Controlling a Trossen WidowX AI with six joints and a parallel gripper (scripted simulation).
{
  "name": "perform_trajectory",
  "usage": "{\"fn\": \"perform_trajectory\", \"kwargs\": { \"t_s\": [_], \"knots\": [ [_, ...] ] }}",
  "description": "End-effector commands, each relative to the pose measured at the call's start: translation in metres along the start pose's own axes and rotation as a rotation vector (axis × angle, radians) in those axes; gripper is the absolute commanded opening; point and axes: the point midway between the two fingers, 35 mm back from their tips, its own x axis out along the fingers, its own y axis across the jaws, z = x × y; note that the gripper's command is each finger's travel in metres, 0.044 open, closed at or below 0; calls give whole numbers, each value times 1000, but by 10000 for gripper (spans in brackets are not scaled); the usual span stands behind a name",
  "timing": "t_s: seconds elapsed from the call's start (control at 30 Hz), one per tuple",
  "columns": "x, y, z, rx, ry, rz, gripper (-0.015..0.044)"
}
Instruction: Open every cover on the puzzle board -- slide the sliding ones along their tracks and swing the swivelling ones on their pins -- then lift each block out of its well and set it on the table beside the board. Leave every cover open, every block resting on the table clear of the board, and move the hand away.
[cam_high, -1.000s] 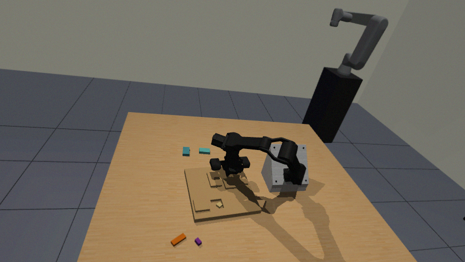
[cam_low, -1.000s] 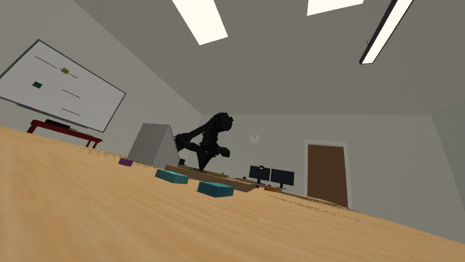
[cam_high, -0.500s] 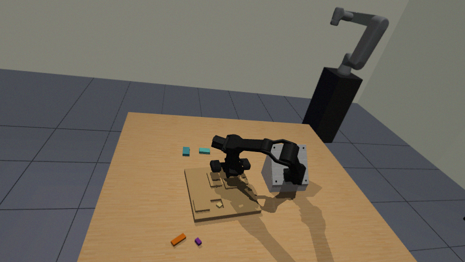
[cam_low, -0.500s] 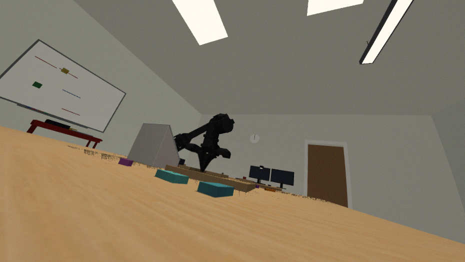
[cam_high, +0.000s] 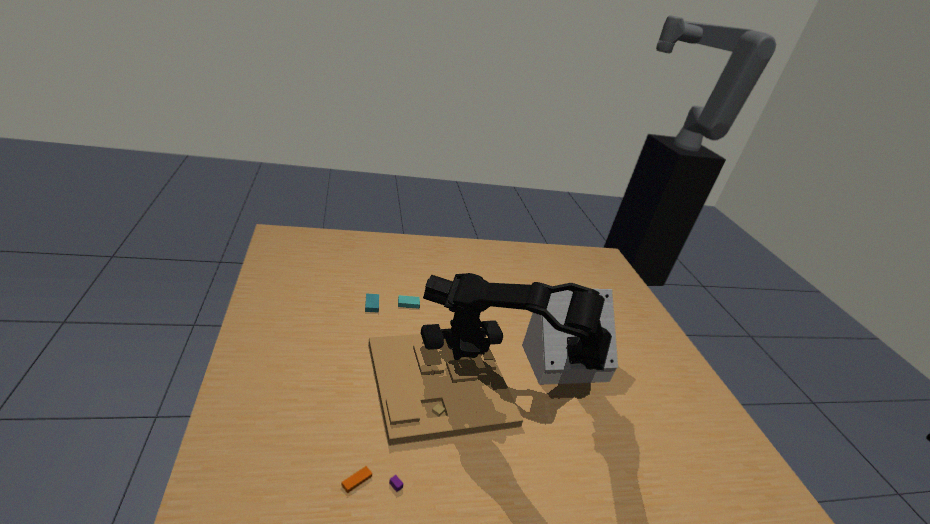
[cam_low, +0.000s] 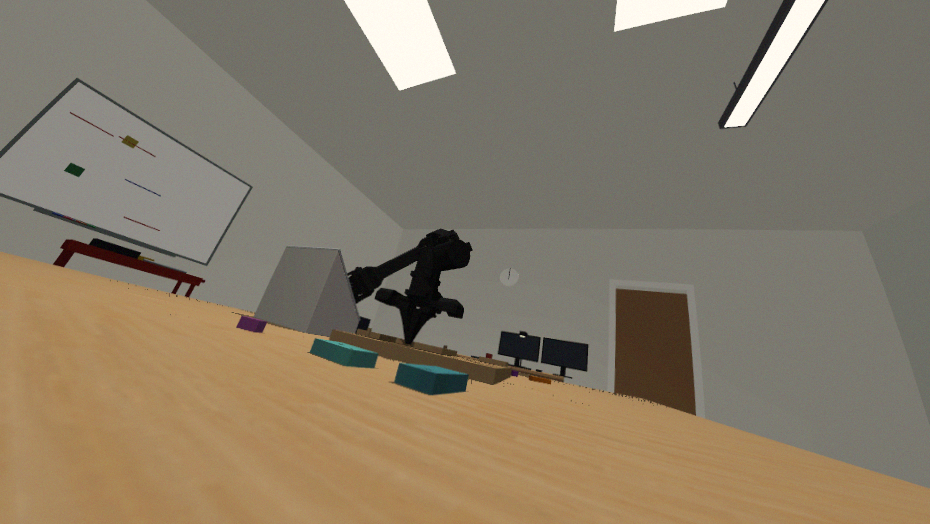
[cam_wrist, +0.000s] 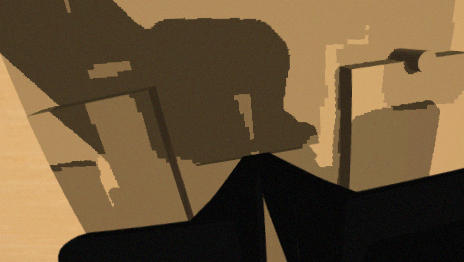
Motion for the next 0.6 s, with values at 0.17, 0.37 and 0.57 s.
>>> {"fn": "perform_trajectory", "kwargs": {
  "t_s": [0.17, 0.37, 0.57],
  "knots": [
    [1, 0, 10, 5, -6, -1, 0],
    [1, 0, 16, 5, -6, -1, 0],
    [1, 0, 22, 5, -6, -1, 0]
  ]
}}
